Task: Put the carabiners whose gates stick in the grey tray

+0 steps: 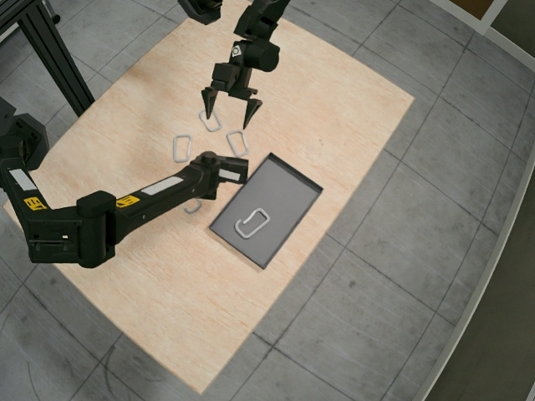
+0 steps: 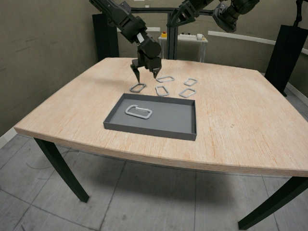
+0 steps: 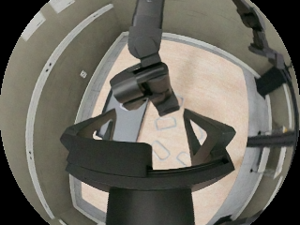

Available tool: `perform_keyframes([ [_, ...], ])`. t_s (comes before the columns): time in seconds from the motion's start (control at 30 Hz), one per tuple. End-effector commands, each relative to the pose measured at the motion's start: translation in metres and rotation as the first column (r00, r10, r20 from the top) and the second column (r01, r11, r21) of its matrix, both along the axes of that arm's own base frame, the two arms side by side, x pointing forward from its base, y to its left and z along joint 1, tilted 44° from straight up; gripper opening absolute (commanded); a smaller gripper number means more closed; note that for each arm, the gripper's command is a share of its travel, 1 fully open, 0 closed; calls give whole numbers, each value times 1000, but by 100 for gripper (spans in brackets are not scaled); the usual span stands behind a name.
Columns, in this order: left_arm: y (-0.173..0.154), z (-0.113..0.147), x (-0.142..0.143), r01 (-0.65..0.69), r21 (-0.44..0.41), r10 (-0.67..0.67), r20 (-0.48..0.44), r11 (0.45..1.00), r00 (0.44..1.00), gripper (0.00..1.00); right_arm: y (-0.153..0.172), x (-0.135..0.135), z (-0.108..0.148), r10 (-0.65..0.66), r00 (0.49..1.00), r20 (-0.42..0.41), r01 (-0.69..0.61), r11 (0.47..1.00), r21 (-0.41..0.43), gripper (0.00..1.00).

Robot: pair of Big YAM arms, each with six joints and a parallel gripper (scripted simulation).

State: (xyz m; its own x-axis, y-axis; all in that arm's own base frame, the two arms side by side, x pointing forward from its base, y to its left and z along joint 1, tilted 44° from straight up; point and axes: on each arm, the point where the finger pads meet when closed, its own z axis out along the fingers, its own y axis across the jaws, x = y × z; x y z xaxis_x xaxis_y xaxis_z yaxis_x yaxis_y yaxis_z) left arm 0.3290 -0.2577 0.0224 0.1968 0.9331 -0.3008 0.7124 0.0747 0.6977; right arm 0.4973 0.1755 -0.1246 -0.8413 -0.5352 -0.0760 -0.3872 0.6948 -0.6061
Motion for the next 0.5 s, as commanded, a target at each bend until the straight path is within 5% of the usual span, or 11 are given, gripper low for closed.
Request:
perform_keyframes([
  [0.0, -3, 8, 7, 64, 69, -62, -23, 996, 998, 100, -11, 12, 11, -181, 970, 162, 165, 980, 112, 79],
  [0.3, 8, 14, -13, 226, 146, -197, -193, 963, 961, 100, -52, -4, -2, -469, 816, 339, 358, 869, 340, 79],
  [0.47, 12, 20, -22, 274, 144, -232, -254, 951, 939, 100, -70, -15, -13, -553, 748, 366, 401, 817, 415, 79],
])
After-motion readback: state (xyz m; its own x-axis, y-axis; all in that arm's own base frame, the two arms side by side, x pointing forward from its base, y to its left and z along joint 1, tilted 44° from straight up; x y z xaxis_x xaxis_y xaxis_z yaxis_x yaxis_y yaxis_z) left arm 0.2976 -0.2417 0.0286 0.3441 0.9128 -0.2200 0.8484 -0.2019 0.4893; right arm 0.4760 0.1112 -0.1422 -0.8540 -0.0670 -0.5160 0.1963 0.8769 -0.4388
